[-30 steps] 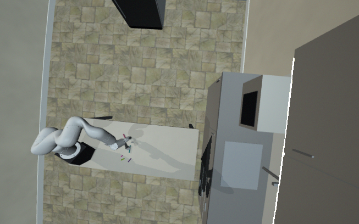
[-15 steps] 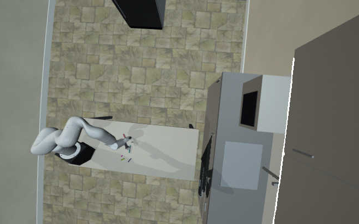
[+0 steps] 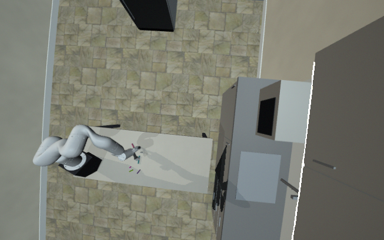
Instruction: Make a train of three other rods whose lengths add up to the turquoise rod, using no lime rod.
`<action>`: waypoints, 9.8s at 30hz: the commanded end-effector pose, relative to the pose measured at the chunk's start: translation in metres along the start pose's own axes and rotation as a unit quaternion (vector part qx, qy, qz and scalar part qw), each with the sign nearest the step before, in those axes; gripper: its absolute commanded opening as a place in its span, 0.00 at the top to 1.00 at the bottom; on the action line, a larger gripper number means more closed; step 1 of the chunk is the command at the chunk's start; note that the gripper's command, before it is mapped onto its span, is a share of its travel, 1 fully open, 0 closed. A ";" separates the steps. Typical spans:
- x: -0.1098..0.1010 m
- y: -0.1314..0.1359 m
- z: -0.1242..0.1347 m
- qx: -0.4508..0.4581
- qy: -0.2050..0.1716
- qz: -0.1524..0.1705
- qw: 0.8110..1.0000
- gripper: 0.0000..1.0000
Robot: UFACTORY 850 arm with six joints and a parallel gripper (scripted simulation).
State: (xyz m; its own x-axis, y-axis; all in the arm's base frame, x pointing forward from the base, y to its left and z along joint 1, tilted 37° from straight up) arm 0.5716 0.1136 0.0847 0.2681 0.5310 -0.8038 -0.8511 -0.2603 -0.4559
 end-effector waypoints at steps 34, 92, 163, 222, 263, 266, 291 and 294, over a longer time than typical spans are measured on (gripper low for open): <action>0.000 -0.001 0.000 0.000 0.000 -0.001 1.000 0.96; -0.101 0.139 -0.110 -0.134 0.000 0.000 0.991 0.96; -0.013 0.150 -0.117 -0.144 0.000 0.000 0.990 0.96; -0.013 0.151 -0.118 -0.144 0.000 0.000 0.990 0.96; -0.001 0.151 -0.118 -0.144 0.000 0.000 0.990 0.96; -0.001 0.151 -0.118 -0.144 0.000 0.000 0.990 0.96; -0.001 0.151 -0.118 -0.144 0.000 0.000 0.990 0.84; -0.001 0.151 -0.118 -0.144 0.000 0.000 0.990 0.80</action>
State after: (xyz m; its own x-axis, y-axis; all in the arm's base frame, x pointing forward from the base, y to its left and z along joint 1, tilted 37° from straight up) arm 0.4959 -0.0205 -0.0286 0.2683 0.5312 -0.8036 -0.6878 -0.4785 -0.5459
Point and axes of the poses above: the point where the finger pads meet when closed, its own x axis out along the fingers, its own y axis across the jaws, z = x × y, the point moved 9 cm from there along -x, back along the fingers, and after that the axes turned 6 degrees about x, right-handed, at the moved point
